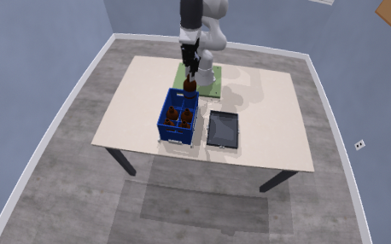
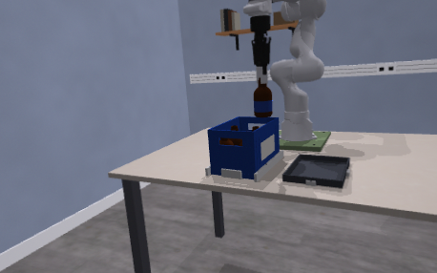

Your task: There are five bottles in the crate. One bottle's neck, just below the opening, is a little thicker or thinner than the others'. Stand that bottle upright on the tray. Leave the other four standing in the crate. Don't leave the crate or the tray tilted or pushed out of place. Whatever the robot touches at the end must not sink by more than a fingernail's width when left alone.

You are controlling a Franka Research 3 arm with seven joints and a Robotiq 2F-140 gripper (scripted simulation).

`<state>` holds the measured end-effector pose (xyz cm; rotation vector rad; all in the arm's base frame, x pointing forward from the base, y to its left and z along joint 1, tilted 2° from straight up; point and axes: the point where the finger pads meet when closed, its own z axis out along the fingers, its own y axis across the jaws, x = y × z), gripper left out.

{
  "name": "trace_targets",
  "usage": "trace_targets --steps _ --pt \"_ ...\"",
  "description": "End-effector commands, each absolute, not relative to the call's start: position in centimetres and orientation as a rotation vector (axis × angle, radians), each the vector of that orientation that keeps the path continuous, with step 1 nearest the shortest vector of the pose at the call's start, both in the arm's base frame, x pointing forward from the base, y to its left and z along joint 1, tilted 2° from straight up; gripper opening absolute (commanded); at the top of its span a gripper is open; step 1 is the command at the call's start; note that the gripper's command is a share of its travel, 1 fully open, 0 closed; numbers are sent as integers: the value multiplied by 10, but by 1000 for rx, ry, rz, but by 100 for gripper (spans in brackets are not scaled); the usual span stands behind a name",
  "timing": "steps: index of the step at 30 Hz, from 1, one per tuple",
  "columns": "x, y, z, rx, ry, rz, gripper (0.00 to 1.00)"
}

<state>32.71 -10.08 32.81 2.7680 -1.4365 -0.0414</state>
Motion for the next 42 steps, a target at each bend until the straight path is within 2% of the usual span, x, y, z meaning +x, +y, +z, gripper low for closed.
trace_targets --steps 1,42 --pt "328 -99 330 2769 -1437 -40 10" --pt "329 -96 330 2769 -1437 -40 10"
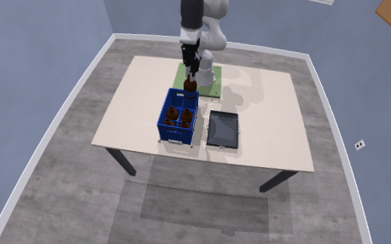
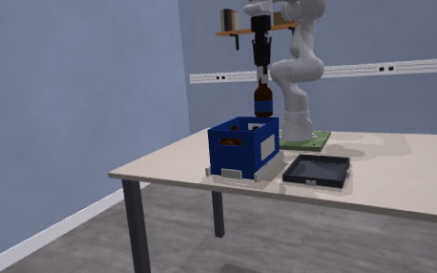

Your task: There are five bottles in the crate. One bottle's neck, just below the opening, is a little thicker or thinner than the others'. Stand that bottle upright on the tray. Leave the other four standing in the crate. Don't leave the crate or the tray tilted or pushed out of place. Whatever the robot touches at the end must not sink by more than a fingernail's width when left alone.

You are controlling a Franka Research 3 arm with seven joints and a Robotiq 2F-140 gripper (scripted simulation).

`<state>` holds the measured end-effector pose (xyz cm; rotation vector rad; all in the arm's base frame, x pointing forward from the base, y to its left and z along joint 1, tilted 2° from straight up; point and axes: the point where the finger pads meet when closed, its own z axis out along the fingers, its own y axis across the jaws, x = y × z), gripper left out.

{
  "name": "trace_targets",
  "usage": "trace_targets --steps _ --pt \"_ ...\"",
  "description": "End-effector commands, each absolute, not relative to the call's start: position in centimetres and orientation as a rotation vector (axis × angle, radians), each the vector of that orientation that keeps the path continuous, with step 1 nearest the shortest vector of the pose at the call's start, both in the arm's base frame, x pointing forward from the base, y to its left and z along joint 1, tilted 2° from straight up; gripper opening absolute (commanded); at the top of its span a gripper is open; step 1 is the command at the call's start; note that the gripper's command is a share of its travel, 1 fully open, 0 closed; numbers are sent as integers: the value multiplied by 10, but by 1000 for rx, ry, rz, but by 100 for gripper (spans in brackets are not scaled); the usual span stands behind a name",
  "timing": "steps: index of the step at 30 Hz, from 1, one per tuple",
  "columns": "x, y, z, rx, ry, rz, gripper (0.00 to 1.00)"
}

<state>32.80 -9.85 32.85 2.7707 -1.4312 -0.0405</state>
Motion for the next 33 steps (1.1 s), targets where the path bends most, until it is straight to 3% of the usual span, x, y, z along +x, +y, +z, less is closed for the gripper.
trace_targets --steps 1,33 --pt "330 -96 330 2769 -1437 -40 10" --pt "346 -67 329 2769 -1437 -40 10"
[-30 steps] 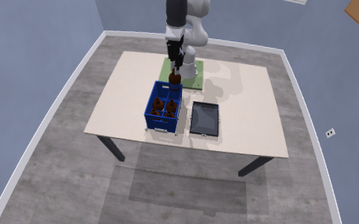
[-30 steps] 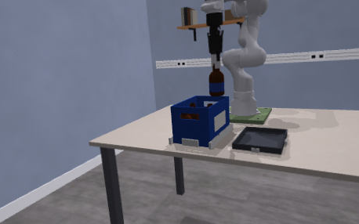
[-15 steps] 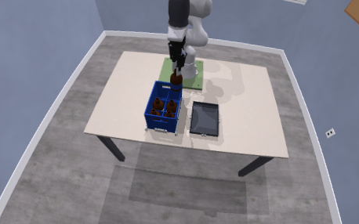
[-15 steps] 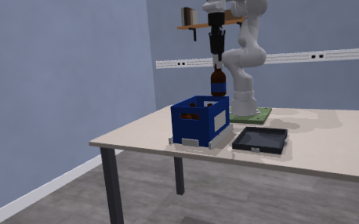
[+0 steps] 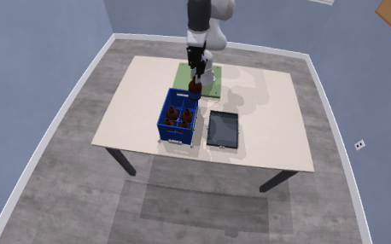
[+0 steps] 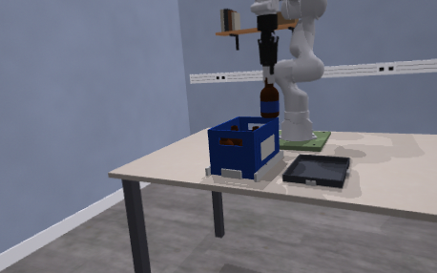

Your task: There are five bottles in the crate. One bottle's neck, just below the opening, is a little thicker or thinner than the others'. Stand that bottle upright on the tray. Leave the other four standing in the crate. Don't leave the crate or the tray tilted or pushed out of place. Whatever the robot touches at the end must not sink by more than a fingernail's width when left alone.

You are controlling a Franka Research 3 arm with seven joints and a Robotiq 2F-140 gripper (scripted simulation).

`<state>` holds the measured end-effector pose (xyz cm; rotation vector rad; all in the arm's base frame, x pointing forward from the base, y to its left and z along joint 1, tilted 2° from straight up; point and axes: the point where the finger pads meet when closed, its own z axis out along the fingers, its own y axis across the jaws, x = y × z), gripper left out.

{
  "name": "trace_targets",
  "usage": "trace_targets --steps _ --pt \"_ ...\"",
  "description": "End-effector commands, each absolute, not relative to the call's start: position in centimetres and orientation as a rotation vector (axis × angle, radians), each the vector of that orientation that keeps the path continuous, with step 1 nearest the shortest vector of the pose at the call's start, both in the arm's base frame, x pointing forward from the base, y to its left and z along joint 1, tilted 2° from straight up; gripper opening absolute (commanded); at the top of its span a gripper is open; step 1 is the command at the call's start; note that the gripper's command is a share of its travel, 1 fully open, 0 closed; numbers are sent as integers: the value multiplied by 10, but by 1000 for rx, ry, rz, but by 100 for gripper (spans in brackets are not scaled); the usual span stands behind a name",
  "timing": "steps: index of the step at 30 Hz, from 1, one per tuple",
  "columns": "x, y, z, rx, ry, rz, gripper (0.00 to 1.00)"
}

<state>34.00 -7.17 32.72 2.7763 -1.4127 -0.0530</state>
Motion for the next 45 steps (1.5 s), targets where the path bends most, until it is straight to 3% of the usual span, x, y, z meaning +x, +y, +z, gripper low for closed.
trace_targets --steps 1,45 --pt "347 -65 329 2769 -1437 -40 10" --pt "393 18 327 2769 -1437 -40 10"
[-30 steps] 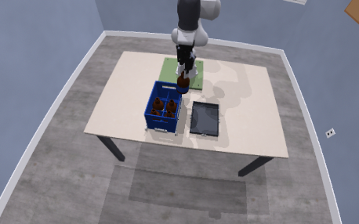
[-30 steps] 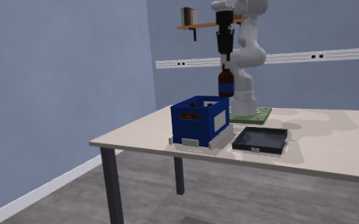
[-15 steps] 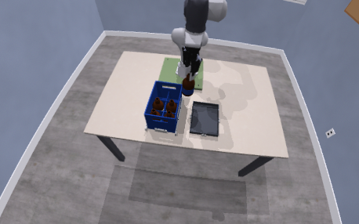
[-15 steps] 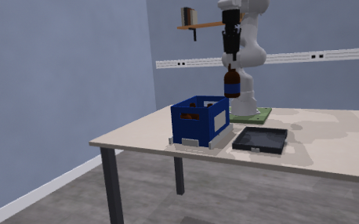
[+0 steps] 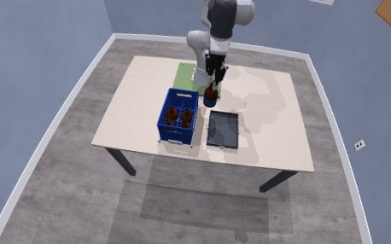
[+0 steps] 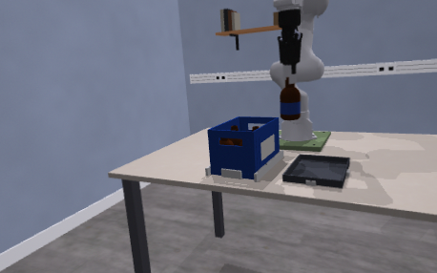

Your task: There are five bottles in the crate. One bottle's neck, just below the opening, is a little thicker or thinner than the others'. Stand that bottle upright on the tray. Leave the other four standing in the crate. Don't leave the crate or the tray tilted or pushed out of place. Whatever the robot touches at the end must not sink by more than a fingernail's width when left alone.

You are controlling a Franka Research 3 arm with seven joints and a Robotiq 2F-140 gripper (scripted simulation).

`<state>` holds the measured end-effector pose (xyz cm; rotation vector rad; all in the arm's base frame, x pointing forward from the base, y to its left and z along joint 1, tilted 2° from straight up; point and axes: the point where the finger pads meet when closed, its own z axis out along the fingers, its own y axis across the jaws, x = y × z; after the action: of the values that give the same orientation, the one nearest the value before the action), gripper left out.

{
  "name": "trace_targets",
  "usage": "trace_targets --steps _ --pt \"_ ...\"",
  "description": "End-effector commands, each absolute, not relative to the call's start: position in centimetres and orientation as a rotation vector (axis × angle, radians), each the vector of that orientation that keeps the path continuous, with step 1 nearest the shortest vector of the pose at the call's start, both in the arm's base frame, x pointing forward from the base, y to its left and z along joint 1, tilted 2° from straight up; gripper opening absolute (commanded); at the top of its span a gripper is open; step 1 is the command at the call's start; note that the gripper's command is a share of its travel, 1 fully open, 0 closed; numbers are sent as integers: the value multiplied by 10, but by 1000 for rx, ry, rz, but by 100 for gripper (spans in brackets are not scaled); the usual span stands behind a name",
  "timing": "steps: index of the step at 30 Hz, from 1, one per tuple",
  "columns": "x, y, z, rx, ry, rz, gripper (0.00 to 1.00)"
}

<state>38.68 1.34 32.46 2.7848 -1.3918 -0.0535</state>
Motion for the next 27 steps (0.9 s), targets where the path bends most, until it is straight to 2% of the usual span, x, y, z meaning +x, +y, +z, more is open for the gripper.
trace_targets --steps 1,27 --pt "393 18 327 2769 -1437 -40 10" --pt "418 65 325 2769 -1437 -40 10"
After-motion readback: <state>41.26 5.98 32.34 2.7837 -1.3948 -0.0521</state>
